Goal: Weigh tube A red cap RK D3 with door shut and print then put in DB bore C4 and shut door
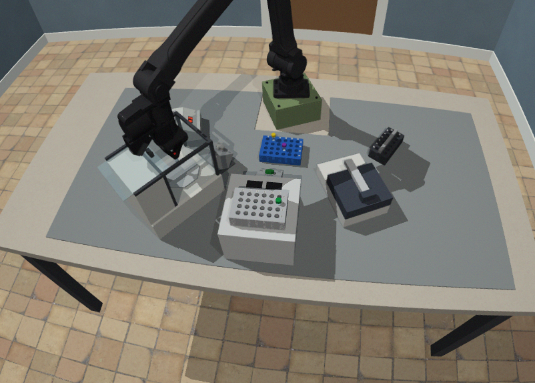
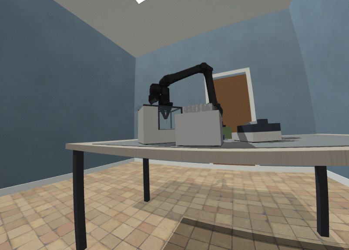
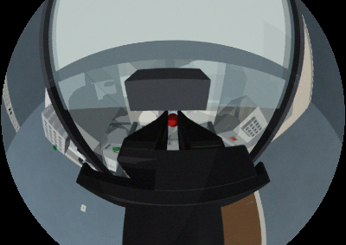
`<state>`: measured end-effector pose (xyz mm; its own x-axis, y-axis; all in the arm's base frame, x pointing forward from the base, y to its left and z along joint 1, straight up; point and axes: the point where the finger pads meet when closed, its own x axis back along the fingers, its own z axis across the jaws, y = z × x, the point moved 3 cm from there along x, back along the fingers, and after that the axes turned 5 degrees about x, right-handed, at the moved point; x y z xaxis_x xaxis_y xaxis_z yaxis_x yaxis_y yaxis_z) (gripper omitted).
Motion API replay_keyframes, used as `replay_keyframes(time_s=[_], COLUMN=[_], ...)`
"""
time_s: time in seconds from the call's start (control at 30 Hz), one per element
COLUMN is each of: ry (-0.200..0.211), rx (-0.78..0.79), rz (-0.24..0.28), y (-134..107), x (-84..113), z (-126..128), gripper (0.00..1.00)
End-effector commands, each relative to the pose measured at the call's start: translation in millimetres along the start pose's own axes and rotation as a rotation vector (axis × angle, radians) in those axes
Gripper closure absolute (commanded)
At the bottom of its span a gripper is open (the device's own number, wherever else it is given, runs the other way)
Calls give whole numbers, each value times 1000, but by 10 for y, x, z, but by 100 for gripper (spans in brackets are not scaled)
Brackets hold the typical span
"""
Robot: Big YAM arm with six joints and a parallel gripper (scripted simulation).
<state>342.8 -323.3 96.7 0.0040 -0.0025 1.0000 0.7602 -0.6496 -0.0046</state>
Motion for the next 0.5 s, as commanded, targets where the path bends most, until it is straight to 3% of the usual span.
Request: replay_keyframes(time_s=[0.0, 0.03, 0.13, 0.47], ry=[-1, -3, -1, -1], rx=[1, 1, 1, 1], rz=[-6, -57, -6, -13], y=[55, 259, 55, 84], x=[-82, 79, -149, -287], z=[39, 31, 39, 41], gripper=[91, 91, 91, 91])
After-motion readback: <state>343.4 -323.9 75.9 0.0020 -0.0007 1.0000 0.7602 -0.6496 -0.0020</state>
